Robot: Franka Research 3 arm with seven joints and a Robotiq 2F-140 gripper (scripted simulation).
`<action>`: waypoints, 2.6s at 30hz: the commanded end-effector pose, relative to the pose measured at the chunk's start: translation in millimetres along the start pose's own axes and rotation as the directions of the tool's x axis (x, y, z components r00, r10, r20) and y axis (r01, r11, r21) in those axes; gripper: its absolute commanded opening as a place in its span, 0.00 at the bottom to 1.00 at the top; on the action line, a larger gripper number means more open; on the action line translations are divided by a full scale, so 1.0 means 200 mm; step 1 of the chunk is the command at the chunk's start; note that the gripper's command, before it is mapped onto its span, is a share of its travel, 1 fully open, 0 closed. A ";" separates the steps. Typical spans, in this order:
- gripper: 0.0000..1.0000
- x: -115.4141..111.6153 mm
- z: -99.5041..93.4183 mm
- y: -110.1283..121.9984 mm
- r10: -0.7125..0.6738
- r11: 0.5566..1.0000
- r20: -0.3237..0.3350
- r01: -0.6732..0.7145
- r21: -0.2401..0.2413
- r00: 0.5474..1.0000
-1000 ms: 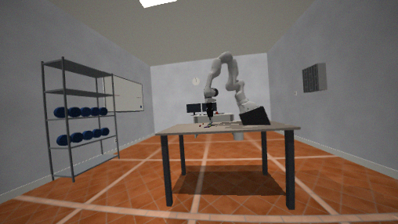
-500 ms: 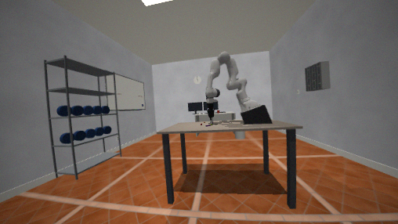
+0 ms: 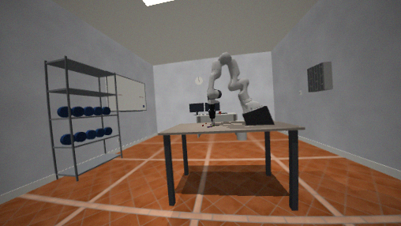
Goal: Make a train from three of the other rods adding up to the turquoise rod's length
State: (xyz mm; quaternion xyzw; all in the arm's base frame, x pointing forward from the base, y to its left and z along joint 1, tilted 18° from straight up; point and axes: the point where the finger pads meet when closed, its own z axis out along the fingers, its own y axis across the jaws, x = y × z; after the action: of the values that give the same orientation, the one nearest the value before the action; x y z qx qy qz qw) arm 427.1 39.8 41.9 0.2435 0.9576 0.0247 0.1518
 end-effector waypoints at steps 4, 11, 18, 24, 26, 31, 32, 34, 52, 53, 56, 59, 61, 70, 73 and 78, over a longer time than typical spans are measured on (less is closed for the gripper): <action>0.03 -0.01 0.00 0.00 0.005 1.000 0.007 -0.005 -0.001 1.000; 0.03 -0.01 0.00 0.00 0.005 1.000 0.007 -0.005 -0.001 1.000; 0.03 -0.01 0.00 0.00 0.005 1.000 0.007 -0.005 -0.001 1.000; 0.03 -0.01 0.00 0.00 0.005 1.000 0.007 -0.005 -0.001 1.000; 0.03 -0.01 0.00 0.00 0.005 1.000 0.007 -0.005 -0.001 1.000; 0.03 -0.02 0.01 0.00 0.005 1.000 0.008 -0.005 -0.001 1.000; 0.03 -0.02 0.01 0.00 0.005 1.000 0.007 -0.005 -0.001 1.000; 0.03 -0.02 0.02 0.00 0.005 1.000 0.008 -0.005 -0.001 1.000; 0.03 -0.02 0.06 0.00 0.005 1.000 0.007 -0.005 -0.001 1.000; 0.03 -0.02 0.06 0.00 0.005 1.000 0.007 -0.005 -0.001 1.000; 0.03 -0.02 0.06 0.00 0.005 1.000 0.007 -0.005 -0.001 1.000; 0.03 -0.02 0.06 0.00 0.005 1.000 0.007 -0.005 -0.001 1.000; 0.03 -0.02 0.06 0.00 0.005 1.000 0.007 -0.005 -0.001 1.000; 0.03 -0.02 0.06 0.00 0.005 1.000 0.007 -0.005 -0.001 1.000; 0.03 -0.02 0.06 0.00 0.005 1.000 0.007 -0.005 -0.001 1.000; 0.03 -0.02 0.06 0.00 0.005 1.000 0.007 -0.005 -0.001 1.000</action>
State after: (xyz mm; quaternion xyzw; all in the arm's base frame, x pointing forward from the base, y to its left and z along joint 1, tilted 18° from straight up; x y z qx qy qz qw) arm 431.5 39.1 30.7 0.2467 0.9566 0.0246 0.1528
